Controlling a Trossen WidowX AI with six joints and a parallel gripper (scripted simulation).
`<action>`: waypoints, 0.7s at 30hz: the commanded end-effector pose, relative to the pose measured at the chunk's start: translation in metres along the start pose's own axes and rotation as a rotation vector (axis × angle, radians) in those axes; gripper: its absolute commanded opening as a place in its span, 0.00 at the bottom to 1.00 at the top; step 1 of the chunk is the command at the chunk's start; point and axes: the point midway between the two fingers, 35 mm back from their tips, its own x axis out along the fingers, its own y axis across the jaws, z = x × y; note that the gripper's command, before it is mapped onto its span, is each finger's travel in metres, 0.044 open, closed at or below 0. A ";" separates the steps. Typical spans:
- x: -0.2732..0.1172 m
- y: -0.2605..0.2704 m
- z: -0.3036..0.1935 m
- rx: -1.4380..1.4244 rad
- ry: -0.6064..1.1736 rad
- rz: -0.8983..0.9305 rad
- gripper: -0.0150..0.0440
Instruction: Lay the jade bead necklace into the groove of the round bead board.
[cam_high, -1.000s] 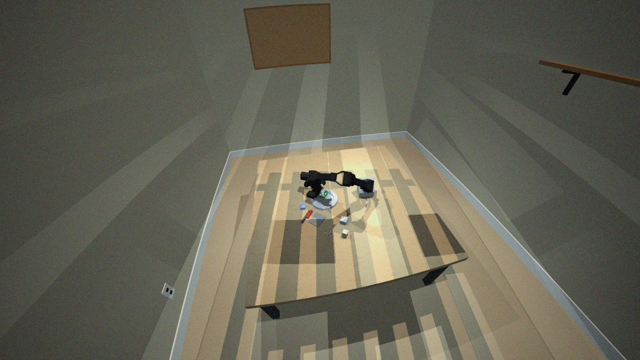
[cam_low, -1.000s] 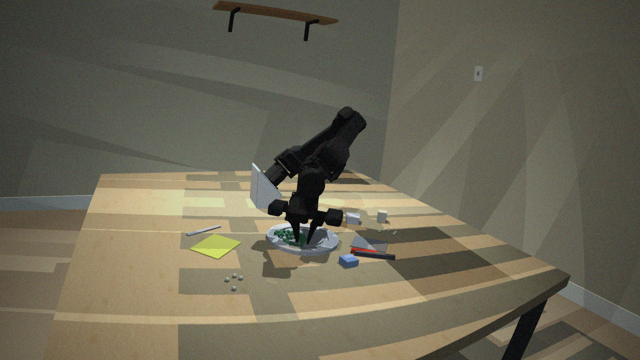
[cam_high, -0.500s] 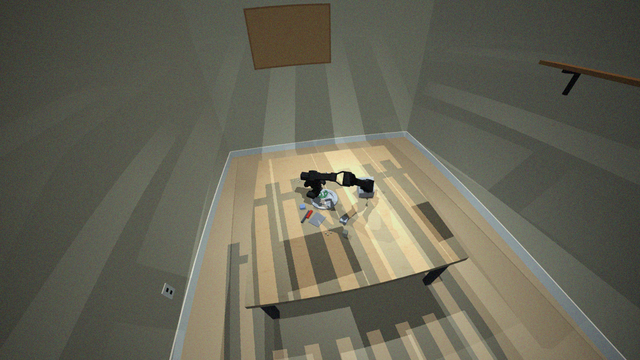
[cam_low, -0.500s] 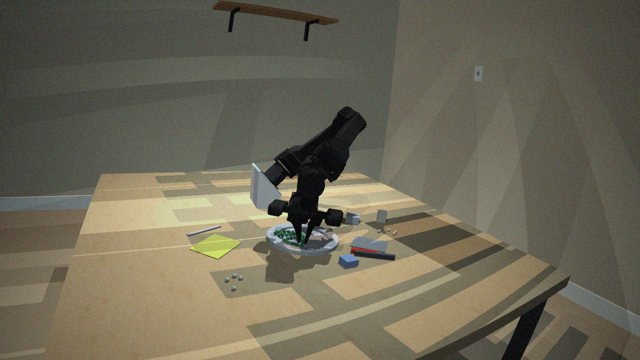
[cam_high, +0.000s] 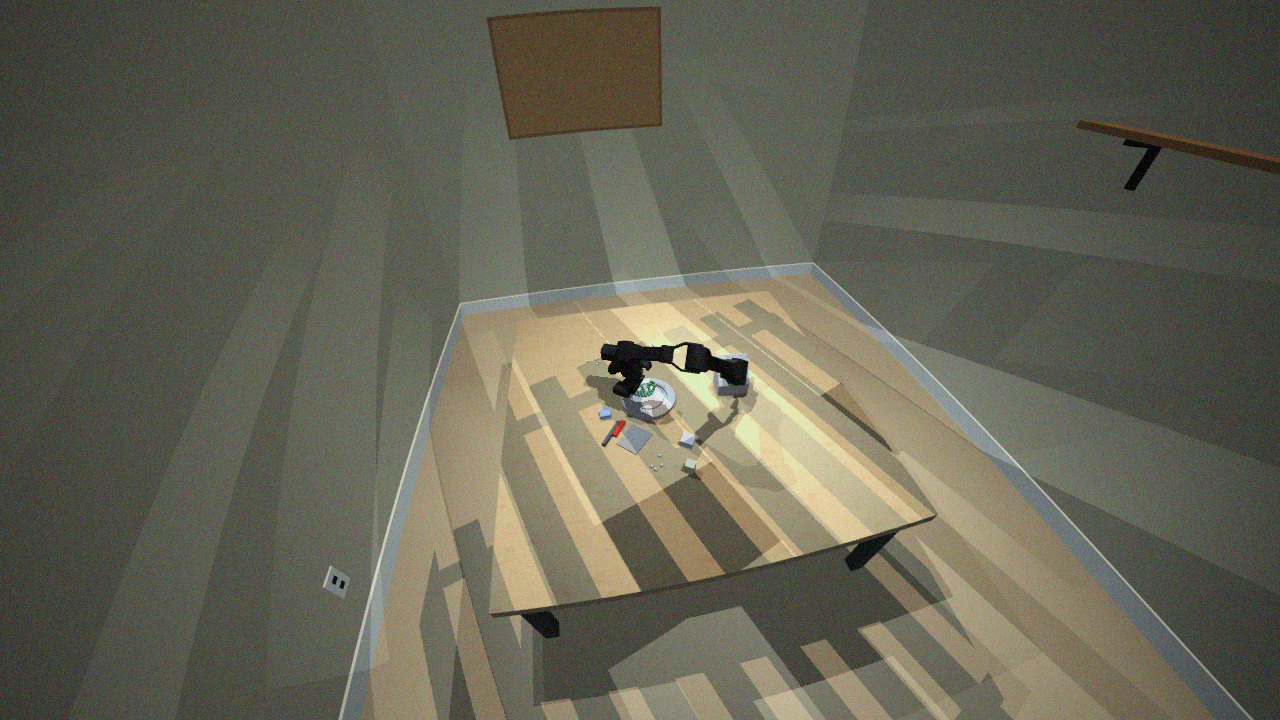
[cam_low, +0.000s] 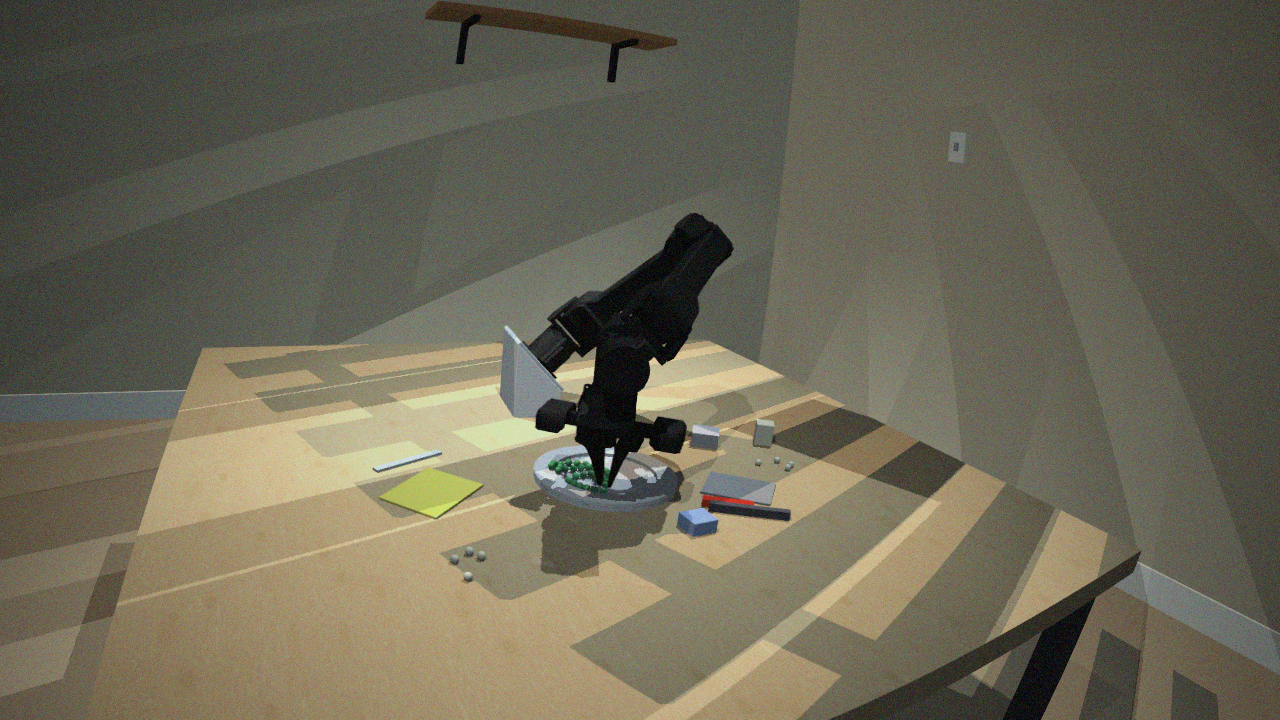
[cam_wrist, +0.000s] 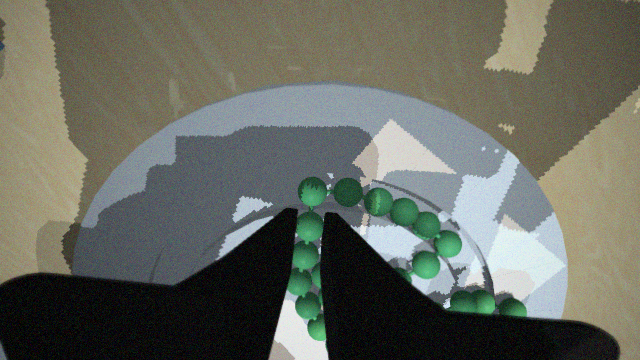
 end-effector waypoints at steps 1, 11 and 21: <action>0.000 0.000 0.000 0.000 0.000 0.000 0.25; -0.006 -0.001 0.000 0.008 0.006 0.002 0.25; -0.006 0.012 0.007 0.007 0.006 0.003 0.25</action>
